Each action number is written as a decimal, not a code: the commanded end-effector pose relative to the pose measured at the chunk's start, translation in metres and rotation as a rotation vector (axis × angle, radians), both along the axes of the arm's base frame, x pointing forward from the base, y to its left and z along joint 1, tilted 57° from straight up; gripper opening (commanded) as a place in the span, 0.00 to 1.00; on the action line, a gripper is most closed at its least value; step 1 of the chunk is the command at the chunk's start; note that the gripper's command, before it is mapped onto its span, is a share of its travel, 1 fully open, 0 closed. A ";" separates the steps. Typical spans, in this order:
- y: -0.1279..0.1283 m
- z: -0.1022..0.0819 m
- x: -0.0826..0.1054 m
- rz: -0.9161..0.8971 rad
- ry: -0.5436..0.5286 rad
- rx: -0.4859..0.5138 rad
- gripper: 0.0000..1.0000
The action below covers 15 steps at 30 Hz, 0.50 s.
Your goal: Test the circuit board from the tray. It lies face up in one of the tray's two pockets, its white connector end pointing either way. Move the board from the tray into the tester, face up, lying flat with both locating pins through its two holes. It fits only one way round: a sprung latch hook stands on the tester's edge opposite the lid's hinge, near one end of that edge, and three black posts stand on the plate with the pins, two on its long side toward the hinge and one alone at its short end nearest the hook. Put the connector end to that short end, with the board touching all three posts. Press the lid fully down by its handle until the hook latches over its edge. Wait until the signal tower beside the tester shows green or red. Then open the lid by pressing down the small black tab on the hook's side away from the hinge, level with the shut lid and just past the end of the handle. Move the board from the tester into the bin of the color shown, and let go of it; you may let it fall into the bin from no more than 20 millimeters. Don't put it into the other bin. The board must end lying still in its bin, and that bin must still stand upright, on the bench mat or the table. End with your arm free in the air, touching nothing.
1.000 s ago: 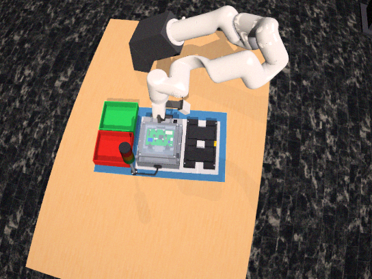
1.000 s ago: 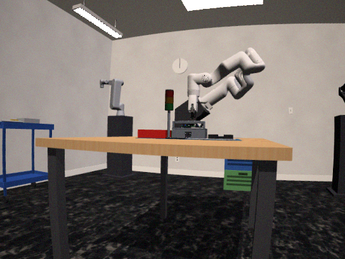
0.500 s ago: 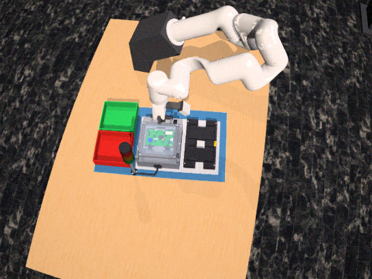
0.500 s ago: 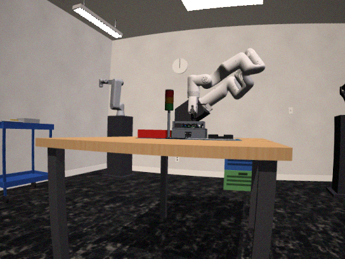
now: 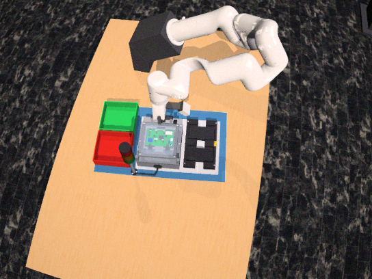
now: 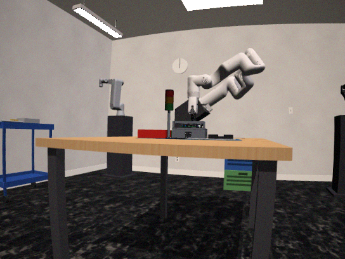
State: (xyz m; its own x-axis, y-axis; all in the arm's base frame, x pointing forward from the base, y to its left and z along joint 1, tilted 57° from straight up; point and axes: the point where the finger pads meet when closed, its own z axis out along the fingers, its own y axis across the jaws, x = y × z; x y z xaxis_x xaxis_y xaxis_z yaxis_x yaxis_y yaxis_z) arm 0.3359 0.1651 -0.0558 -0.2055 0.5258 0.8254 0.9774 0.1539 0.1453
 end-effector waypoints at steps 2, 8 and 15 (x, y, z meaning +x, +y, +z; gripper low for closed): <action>-0.001 0.000 0.001 -0.001 -0.001 -0.001 0.00; 0.000 0.000 0.001 -0.001 -0.001 -0.001 0.00; 0.002 -0.002 0.001 -0.001 -0.001 -0.001 0.00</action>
